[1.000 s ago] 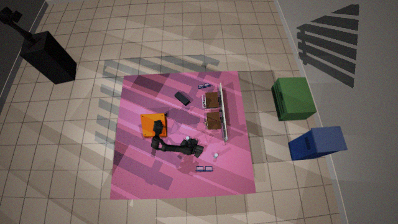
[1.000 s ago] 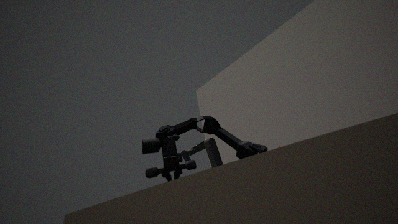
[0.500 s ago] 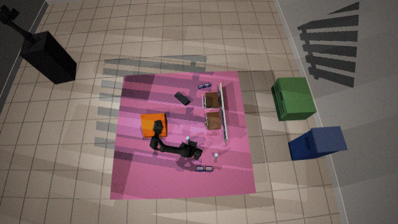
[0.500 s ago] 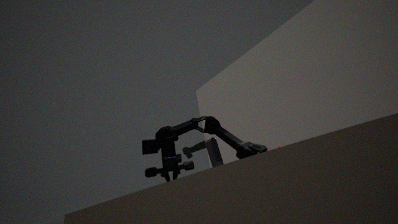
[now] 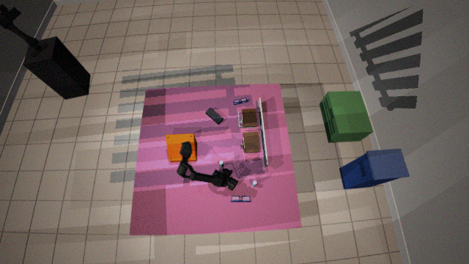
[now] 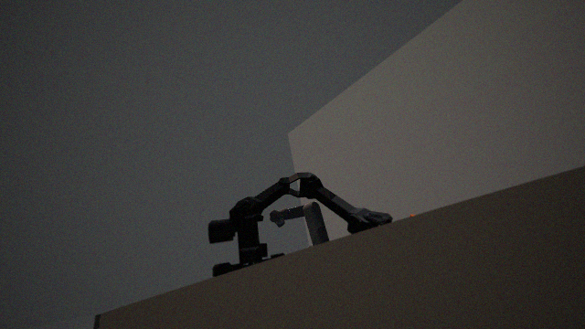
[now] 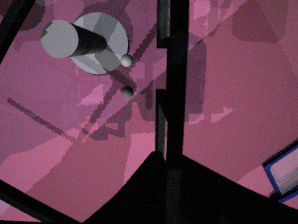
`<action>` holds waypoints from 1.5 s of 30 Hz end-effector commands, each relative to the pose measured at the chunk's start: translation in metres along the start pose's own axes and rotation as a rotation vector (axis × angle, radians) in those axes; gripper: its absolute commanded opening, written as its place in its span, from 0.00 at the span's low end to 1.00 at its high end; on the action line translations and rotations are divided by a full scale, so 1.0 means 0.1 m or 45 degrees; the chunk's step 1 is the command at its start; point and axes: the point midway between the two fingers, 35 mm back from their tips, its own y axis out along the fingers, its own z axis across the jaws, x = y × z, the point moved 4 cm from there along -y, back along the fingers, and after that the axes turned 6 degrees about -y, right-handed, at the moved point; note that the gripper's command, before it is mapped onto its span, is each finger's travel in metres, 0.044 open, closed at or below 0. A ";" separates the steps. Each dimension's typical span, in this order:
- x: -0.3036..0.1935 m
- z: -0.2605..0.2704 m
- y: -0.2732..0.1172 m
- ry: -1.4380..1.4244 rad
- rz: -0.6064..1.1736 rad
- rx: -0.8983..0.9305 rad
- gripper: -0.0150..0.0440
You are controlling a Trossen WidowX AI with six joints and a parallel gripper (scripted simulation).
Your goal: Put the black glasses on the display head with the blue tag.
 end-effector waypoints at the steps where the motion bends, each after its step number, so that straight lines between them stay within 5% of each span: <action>1: 0.03 0.03 0.15 -0.018 -0.005 0.013 0.25; 45: -0.12 -0.14 0.15 -0.017 -0.004 0.012 0.25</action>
